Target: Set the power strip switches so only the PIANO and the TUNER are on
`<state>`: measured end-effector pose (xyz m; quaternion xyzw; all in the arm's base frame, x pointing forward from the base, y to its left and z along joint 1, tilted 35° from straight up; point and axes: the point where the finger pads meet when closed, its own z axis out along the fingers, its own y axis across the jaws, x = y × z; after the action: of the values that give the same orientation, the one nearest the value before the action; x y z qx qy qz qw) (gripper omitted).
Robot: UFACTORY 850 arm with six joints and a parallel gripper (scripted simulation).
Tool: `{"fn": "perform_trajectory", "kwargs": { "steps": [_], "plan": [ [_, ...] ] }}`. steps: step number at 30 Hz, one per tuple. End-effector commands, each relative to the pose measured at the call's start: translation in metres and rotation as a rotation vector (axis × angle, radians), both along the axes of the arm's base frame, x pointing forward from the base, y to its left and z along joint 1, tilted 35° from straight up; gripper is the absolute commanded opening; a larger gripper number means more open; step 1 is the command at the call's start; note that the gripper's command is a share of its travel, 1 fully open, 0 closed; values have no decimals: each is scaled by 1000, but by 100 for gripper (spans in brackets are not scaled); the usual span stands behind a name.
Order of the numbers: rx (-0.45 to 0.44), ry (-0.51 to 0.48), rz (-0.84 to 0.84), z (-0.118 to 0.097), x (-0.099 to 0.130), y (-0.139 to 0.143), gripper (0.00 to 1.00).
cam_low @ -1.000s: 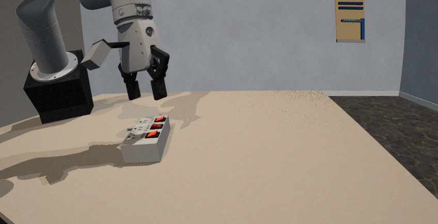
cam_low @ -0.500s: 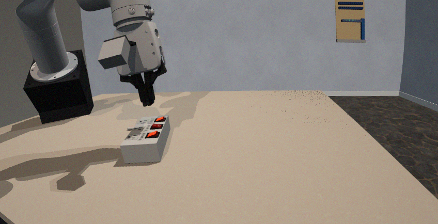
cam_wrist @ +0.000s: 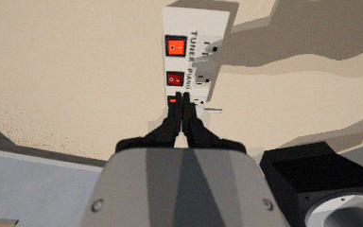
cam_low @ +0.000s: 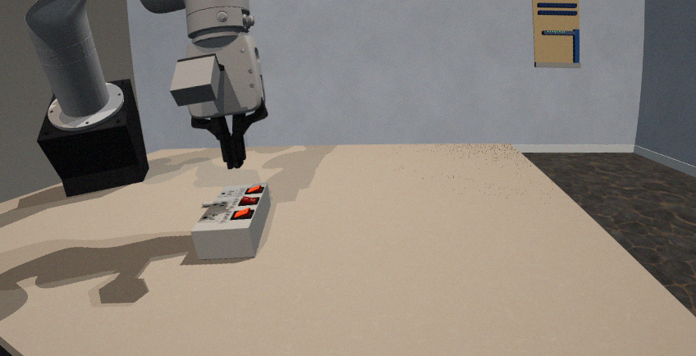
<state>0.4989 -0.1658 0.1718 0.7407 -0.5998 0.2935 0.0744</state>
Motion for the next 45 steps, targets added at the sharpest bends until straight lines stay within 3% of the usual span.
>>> {"fn": "perform_trajectory", "kwargs": {
  "steps": [1, 24, 45],
  "plan": [
    [-2, 9, -3, 1, 0, 0, 0],
    [-2, 10, -4, -4, 3, -3, 0],
    [-2, 10, -4, -21, 11, -13, 0]
  ]
}}
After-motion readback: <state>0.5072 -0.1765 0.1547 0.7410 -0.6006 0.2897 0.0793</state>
